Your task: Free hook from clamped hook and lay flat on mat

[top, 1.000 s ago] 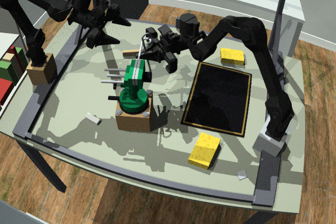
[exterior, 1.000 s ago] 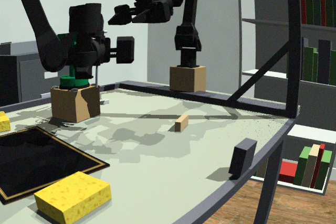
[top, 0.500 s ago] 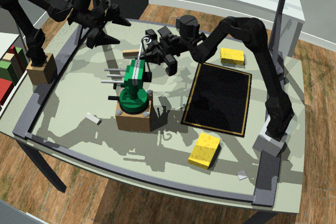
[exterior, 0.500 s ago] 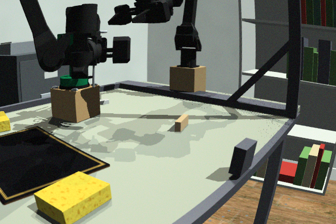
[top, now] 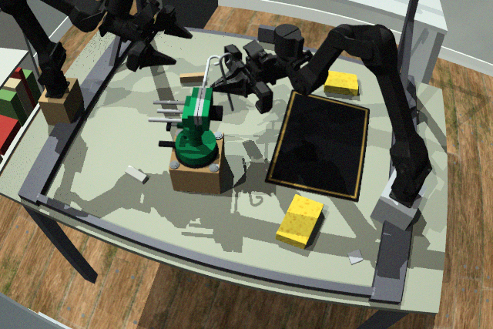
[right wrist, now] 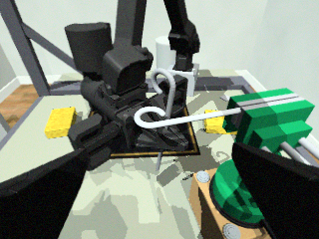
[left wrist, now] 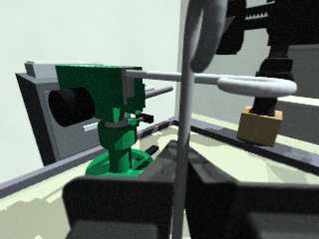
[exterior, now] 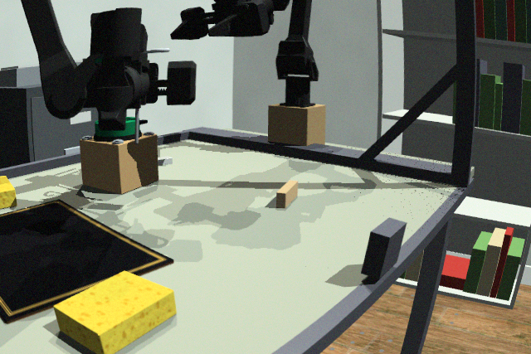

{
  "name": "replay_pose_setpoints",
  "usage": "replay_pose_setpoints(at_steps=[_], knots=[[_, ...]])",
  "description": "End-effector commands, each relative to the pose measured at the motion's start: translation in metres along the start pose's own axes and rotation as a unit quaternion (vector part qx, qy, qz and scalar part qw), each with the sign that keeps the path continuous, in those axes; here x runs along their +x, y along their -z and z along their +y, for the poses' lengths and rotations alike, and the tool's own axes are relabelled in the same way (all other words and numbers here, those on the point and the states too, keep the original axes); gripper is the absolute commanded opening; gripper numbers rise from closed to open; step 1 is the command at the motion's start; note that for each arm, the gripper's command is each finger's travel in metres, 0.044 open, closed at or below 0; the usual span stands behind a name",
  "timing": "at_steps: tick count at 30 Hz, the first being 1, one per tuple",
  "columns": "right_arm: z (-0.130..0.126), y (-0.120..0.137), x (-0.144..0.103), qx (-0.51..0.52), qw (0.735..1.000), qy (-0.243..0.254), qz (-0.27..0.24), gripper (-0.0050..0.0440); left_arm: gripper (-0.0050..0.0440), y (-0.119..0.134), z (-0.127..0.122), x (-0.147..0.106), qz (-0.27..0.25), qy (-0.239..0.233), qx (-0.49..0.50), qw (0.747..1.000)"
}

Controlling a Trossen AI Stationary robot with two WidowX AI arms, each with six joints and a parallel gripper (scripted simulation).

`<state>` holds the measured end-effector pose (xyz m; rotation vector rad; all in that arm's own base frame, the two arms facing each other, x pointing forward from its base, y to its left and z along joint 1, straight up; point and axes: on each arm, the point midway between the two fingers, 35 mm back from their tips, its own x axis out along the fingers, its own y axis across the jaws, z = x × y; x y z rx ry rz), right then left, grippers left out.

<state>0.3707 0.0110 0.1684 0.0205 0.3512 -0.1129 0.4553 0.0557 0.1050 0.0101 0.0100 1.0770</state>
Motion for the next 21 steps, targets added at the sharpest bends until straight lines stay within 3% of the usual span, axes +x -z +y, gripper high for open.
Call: replay_pose_setpoints(at_steps=[1,8,21], knots=[[0.000,-0.009,-0.002,0.001,1.000,-0.002,-0.012,0.0440,0.0000,-0.014,0.007,-0.015,-0.005,0.001,-0.020,1.000],[0.000,-0.009,-0.002,0.001,1.000,-0.002,-0.012,0.0440,0.0000,-0.013,0.021,-0.037,-0.004,0.001,-0.019,1.000],[0.000,-0.009,-0.002,0.001,1.000,-0.002,-0.012,0.0440,0.0000,-0.012,0.033,-0.054,-0.004,0.001,-0.019,1.000]])
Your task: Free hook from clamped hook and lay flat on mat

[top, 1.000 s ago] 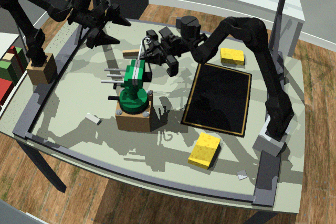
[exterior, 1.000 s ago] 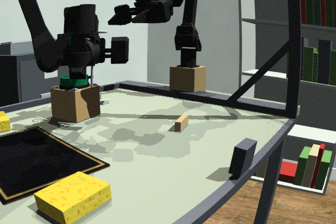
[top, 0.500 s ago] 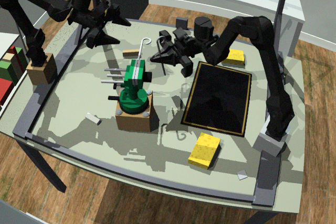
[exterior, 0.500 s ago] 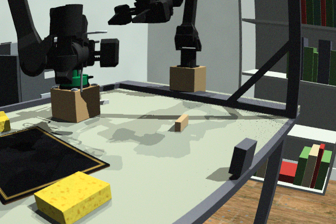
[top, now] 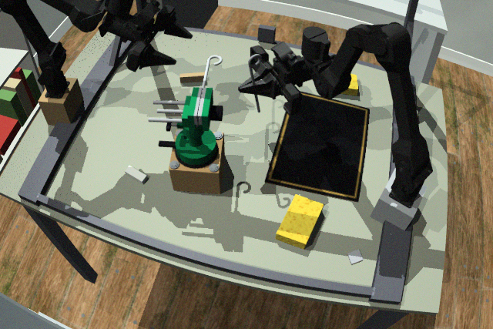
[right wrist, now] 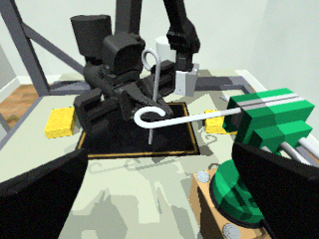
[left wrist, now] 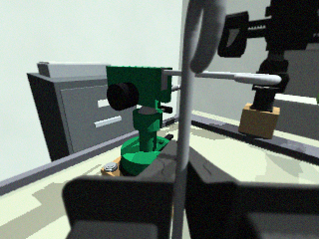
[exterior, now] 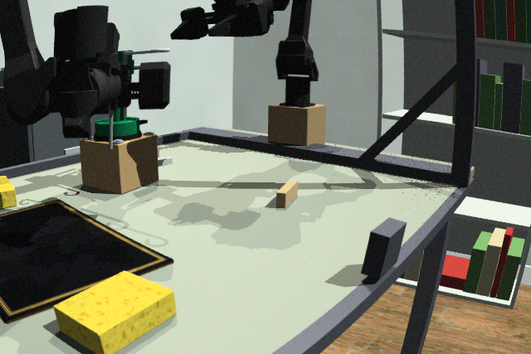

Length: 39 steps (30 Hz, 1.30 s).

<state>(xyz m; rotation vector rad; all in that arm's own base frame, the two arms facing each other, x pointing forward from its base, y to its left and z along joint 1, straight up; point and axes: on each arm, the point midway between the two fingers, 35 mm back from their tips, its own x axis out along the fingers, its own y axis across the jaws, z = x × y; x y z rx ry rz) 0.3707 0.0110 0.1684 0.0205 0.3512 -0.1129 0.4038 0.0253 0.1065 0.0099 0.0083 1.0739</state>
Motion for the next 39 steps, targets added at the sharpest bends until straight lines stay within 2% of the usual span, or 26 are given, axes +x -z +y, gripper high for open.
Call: replay_pose_setpoints(at_steps=[1,39], knots=[[0.0004,-0.0087,-0.0019,0.001,1.000,-0.002,-0.012,0.0440,0.0000,-0.0111,0.0024,-0.0028,-0.003,-0.001,-0.018,1.000],[0.0004,-0.0087,-0.0019,0.001,1.000,-0.002,-0.012,0.0440,0.0000,-0.0080,-0.0008,-0.0056,0.001,0.007,-0.019,1.000]])
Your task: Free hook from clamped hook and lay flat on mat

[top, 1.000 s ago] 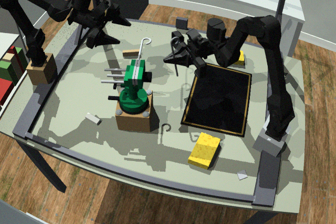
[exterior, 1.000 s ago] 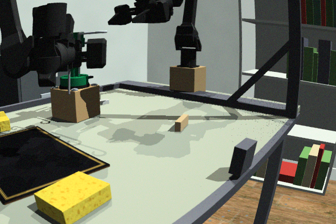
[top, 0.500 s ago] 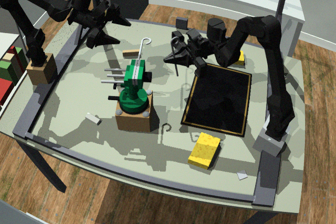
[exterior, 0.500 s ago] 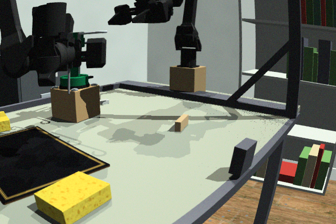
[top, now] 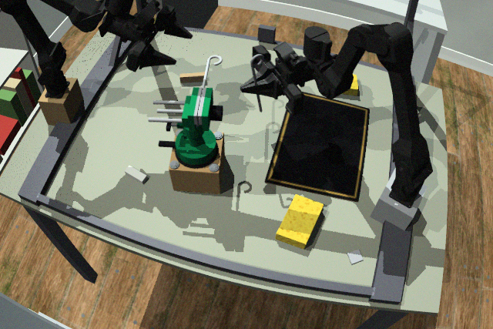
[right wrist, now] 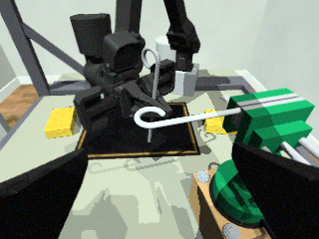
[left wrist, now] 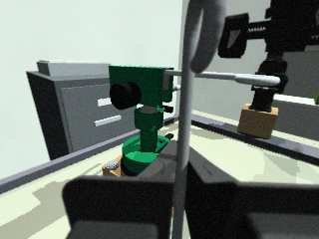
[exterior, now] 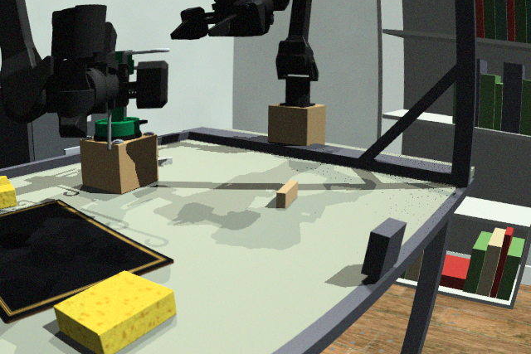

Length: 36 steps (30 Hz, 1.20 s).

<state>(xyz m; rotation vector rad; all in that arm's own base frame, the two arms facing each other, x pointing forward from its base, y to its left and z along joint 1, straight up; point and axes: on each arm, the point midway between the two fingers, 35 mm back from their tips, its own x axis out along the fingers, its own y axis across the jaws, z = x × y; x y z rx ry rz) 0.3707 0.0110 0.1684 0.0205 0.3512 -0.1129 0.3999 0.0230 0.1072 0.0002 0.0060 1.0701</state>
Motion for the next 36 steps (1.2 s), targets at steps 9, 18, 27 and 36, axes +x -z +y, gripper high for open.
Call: replay_pose_setpoints(at_steps=[9,18,27,36], knots=[[0.000,-0.009,-0.002,0.001,1.000,-0.002,-0.012,0.0440,0.0000,0.000,-0.010,-0.009,0.010,0.021,-0.017,1.000],[0.000,-0.009,-0.002,0.001,1.000,-0.002,-0.012,0.0440,0.0000,0.007,-0.014,-0.015,0.021,0.034,-0.019,0.999],[0.000,-0.009,-0.002,0.001,1.000,-0.002,-0.012,0.0440,0.0000,0.017,-0.018,-0.023,0.036,0.050,-0.022,0.998],[0.000,-0.009,-0.002,0.001,1.000,-0.002,-0.012,0.0440,0.0000,0.024,-0.021,-0.030,0.049,0.060,-0.023,0.997]])
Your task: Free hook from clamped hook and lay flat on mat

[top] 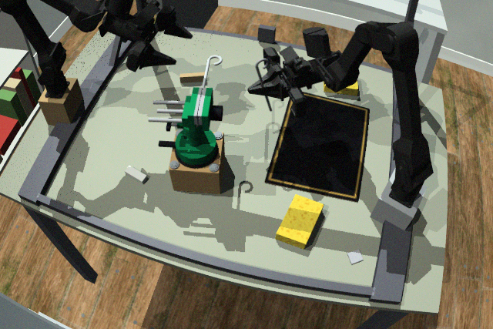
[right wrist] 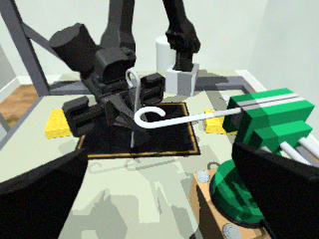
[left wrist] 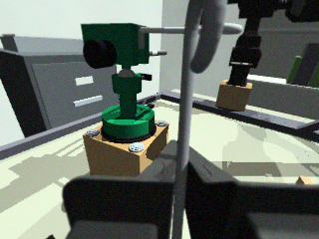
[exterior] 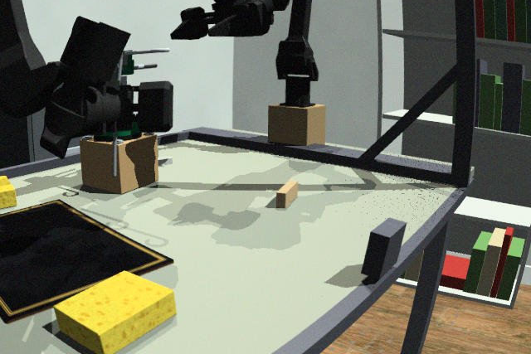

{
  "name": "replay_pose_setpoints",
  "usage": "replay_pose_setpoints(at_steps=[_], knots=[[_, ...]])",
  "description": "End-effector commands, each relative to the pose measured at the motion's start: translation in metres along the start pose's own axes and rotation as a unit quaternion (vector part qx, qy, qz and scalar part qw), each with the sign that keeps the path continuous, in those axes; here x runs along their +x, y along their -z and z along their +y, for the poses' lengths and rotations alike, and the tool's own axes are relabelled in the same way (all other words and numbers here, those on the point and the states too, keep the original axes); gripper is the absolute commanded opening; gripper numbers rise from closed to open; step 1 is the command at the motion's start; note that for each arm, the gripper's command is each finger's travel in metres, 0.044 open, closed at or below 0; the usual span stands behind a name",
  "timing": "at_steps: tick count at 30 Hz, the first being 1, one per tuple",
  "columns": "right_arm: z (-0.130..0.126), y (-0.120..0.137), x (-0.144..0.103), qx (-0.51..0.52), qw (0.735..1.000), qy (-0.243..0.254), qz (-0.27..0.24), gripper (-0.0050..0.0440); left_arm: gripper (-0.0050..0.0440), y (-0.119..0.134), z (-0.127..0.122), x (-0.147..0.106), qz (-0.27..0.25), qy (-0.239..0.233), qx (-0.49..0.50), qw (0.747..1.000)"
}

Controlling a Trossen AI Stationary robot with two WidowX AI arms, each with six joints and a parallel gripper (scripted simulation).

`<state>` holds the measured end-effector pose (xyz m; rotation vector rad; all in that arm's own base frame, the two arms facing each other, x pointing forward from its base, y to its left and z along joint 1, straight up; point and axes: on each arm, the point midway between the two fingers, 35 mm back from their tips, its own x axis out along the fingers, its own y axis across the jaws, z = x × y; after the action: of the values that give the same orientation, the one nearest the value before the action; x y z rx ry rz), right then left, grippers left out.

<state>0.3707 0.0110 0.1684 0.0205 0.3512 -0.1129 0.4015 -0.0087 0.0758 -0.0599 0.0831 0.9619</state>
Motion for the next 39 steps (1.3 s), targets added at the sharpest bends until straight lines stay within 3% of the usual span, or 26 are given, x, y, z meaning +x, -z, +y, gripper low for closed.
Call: replay_pose_setpoints(at_steps=[1,39], knots=[[0.000,-0.009,-0.002,0.001,1.000,-0.002,-0.012,0.0440,0.0000,-0.006,-0.005,-0.004,0.003,0.008,-0.017,1.000],[0.000,-0.009,-0.002,0.001,1.000,-0.002,-0.012,0.0440,0.0000,0.030,-0.002,-0.034,0.073,0.034,-0.023,0.996]])
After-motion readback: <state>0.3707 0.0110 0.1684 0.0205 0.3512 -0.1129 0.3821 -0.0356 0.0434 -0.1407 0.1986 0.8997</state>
